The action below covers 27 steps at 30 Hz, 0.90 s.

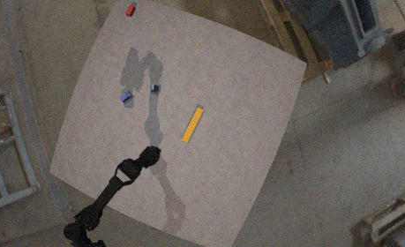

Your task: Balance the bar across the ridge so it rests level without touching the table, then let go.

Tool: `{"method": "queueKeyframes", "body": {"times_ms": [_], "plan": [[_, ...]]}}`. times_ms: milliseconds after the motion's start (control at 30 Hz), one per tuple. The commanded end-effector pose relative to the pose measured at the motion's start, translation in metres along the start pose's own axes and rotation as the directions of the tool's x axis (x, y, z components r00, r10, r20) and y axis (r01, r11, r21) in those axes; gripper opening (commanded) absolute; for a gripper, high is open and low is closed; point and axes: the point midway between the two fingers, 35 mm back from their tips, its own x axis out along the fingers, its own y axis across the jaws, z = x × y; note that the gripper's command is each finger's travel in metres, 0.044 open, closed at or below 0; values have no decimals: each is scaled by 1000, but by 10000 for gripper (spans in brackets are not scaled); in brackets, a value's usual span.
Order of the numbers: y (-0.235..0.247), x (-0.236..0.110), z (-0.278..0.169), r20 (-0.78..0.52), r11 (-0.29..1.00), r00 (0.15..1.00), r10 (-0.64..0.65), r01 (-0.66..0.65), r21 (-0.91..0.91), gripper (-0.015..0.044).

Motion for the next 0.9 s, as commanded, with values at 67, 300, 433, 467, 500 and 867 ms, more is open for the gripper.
{"method": "queueKeyframes", "body": {"times_ms": [67,300,433,467,500,867], "plan": [[-2,-6,-6,-26,1000,1000,4,-4,-8,321],[-6,-36,-36,-150,999,988,30,-33,-16,315],[-4,-48,-48,-192,999,981,38,-34,20,315],[-3,-52,-52,-208,999,977,42,-36,30,315],[-2,-57,-56,-224,999,973,46,-38,40,315],[7,-114,-104,-423,990,900,109,-58,132,315]]}}
